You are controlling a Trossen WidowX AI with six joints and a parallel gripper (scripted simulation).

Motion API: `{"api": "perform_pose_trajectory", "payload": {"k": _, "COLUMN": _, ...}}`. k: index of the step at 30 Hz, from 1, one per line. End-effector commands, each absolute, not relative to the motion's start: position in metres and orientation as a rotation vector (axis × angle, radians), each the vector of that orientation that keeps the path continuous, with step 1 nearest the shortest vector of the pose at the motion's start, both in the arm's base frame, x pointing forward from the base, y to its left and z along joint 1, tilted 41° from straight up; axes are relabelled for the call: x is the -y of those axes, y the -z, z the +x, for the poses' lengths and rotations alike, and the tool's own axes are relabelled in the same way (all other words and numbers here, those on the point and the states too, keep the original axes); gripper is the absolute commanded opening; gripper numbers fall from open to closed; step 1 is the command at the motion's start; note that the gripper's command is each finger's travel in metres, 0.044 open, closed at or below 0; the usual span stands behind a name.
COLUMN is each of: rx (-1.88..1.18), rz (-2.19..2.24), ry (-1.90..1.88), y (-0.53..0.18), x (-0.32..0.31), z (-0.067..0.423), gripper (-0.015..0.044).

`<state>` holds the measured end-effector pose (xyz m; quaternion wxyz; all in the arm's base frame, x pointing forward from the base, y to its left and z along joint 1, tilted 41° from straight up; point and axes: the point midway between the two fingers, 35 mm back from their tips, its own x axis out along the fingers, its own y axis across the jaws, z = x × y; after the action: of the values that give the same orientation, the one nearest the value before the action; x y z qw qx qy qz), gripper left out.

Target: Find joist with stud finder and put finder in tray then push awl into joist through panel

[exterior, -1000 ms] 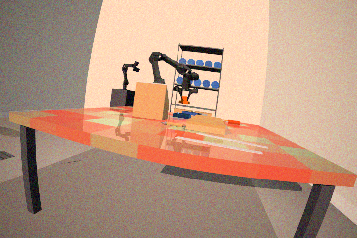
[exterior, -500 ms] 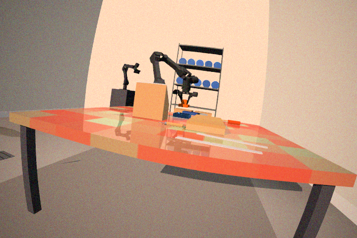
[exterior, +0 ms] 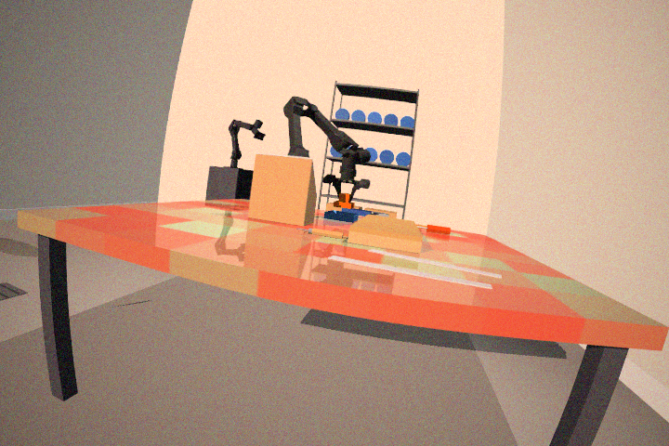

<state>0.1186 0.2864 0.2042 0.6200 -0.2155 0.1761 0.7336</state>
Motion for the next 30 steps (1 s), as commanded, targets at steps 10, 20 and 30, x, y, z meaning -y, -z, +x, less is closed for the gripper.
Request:
{"api": "perform_pose_trajectory", "payload": {"k": 10, "rx": -0.412, "rz": -0.492, "ry": -1.683, "y": -0.185, "x": -0.301, "z": 0.114, "gripper": 0.0000}}
{"api": "perform_pose_trajectory", "payload": {"k": 20, "rx": -0.412, "rz": -0.491, "ry": -1.683, "y": -0.176, "x": -0.308, "z": 0.113, "gripper": 0.0000}}
{"api": "perform_pose_trajectory", "payload": {"k": 30, "rx": -0.408, "rz": -0.491, "ry": -1.689, "y": -0.171, "x": -0.313, "z": 0.111, "gripper": 0.0026}}
